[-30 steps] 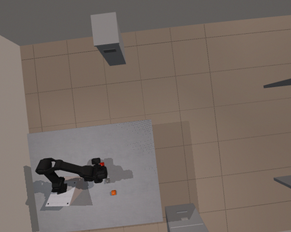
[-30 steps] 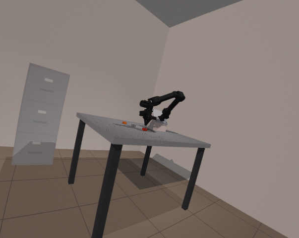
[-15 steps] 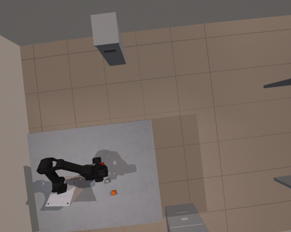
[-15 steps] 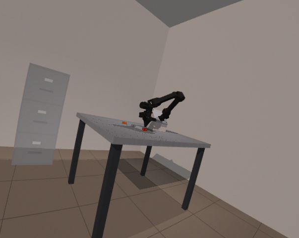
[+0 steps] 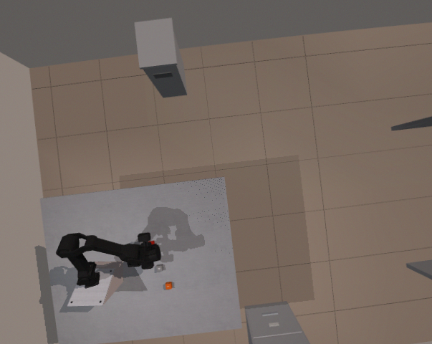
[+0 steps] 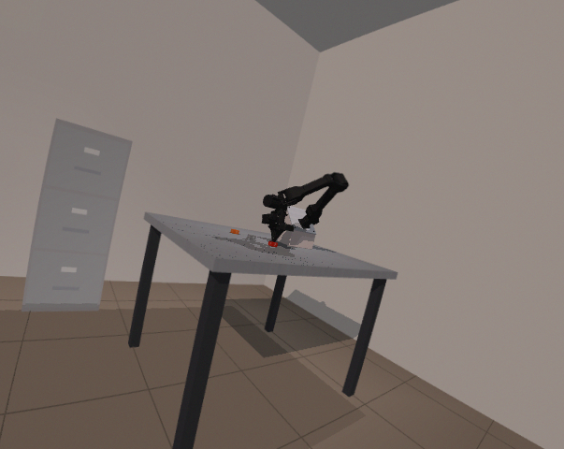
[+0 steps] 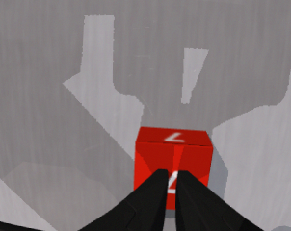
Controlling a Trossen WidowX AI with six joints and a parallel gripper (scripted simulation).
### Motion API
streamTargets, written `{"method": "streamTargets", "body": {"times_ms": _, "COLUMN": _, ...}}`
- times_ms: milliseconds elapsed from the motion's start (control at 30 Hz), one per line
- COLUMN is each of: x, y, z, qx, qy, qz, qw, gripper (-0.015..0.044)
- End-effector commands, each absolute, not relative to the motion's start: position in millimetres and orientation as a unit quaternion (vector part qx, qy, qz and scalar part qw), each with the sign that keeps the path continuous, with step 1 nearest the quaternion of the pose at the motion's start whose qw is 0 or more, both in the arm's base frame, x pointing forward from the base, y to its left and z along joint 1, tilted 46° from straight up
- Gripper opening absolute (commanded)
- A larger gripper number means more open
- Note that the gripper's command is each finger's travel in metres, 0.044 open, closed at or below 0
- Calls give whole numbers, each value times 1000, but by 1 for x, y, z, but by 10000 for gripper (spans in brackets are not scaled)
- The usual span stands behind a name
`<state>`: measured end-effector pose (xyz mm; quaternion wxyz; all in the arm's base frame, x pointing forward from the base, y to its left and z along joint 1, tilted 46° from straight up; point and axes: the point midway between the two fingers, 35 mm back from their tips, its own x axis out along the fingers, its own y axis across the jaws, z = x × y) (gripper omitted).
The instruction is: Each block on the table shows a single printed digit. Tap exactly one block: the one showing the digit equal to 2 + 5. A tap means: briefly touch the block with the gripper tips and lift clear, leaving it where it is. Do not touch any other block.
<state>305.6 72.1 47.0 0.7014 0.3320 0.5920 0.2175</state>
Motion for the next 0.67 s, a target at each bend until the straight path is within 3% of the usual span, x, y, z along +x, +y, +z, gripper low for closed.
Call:
{"method": "streamTargets", "body": {"times_ms": 0, "x": 302, "y": 57, "z": 61, "qx": 331, "qy": 591, "qz": 216, "qw": 703, "gripper": 20}}
{"method": "streamTargets", "body": {"times_ms": 100, "x": 301, "y": 55, "z": 63, "qx": 331, "qy": 591, "qz": 216, "qw": 703, "gripper": 20}}
{"method": "streamTargets", "body": {"times_ms": 400, "x": 252, "y": 69, "z": 177, "qx": 332, "qy": 591, "qz": 216, "qw": 703, "gripper": 256}}
{"method": "streamTargets", "body": {"times_ms": 567, "x": 250, "y": 70, "z": 180, "qx": 332, "qy": 591, "qz": 216, "qw": 703, "gripper": 388}}
{"method": "streamTargets", "body": {"times_ms": 633, "x": 250, "y": 70, "z": 180, "qx": 332, "qy": 591, "qz": 216, "qw": 703, "gripper": 400}}
